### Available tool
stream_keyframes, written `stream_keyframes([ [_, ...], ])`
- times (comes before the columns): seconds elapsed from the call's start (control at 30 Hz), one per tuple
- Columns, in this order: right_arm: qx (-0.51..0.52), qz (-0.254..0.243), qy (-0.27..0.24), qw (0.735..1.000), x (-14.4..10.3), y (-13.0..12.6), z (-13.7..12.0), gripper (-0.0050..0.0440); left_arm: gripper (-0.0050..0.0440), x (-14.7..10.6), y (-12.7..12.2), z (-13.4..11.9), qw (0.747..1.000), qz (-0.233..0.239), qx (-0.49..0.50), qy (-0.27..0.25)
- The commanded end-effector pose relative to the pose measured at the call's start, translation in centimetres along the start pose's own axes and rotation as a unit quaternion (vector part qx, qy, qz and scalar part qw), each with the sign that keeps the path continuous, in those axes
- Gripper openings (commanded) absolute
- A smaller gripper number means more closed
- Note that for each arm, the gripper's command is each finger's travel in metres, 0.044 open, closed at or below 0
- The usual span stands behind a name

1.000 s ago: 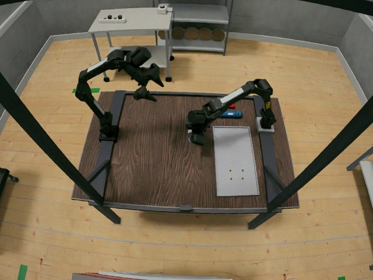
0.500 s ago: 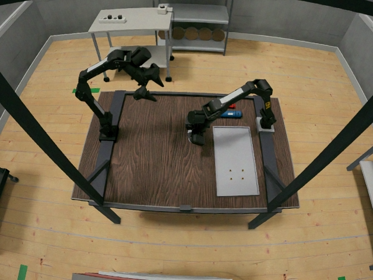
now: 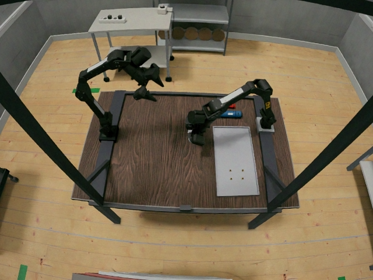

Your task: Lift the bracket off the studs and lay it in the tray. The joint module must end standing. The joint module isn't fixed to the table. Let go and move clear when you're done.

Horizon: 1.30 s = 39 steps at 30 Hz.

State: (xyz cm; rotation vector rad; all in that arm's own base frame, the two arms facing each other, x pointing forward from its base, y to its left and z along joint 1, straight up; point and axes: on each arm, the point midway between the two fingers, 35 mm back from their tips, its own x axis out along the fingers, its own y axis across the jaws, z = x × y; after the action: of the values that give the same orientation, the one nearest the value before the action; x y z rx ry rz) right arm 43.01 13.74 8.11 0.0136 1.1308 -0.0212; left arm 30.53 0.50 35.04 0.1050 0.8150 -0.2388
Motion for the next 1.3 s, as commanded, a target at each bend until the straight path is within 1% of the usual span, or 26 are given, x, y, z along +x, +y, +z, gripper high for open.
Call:
stream_keyframes([
  [0.0,0.001,0.005,-0.01,1.0,-0.9,0.0,0.3,-0.0003,0.044,-0.5,0.0,0.3,1.0,0.002,0.002,-0.007],
  [0.13,0.002,0.005,-0.012,1.0,-0.9,0.1,0.6,-0.0003,0.044,-0.5,0.0,0.3,1.0,0.002,0.002,-0.007],
  [0.2,0.003,0.009,-0.019,1.0,-1.5,0.2,1.2,-0.0004,0.044,-0.5,0.0,0.3,1.0,0.002,0.002,-0.007],
  [0.27,0.002,0.008,-0.016,1.0,-1.5,0.2,1.3,-0.0005,0.044,-0.5,0.0,0.3,1.0,0.002,0.002,-0.007],
  [0.4,0.002,0.006,-0.014,1.0,-2.0,0.2,1.9,-0.0035,0.044,-0.5,0.0,0.3,1.0,0.002,0.002,-0.007],
  [0.47,0.003,0.007,-0.017,1.0,-2.7,0.2,2.3,-0.005,0.044,-0.5,0.0,0.3,1.0,0.002,0.002,-0.007],
  [0.53,0.004,0.009,-0.024,1.0,-3.7,0.2,2.7,-0.005,0.044,-0.5,0.0,0.3,1.0,0.002,0.002,-0.007],
  [0.63,0.004,0.009,-0.024,1.0,-4.3,0.2,2.8,-0.005,0.044,-0.5,0.0,0.3,1.0,0.002,0.002,-0.007],
  [0.83,0.003,0.008,-0.019,1.0,-4.2,0.0,2.2,-0.005,0.044,-0.5,0.0,0.3,1.0,0.002,0.002,-0.007],
  [0.87,0.002,0.006,-0.013,1.0,-3.9,-0.1,1.7,-0.005,0.044,-0.5,0.0,0.3,1.0,0.002,0.002,-0.007],
  [1.27,0.003,0.007,-0.017,1.0,-4.1,0.0,1.9,-0.005,0.044,-0.5,0.0,0.3,1.0,0.002,0.002,-0.007],
])
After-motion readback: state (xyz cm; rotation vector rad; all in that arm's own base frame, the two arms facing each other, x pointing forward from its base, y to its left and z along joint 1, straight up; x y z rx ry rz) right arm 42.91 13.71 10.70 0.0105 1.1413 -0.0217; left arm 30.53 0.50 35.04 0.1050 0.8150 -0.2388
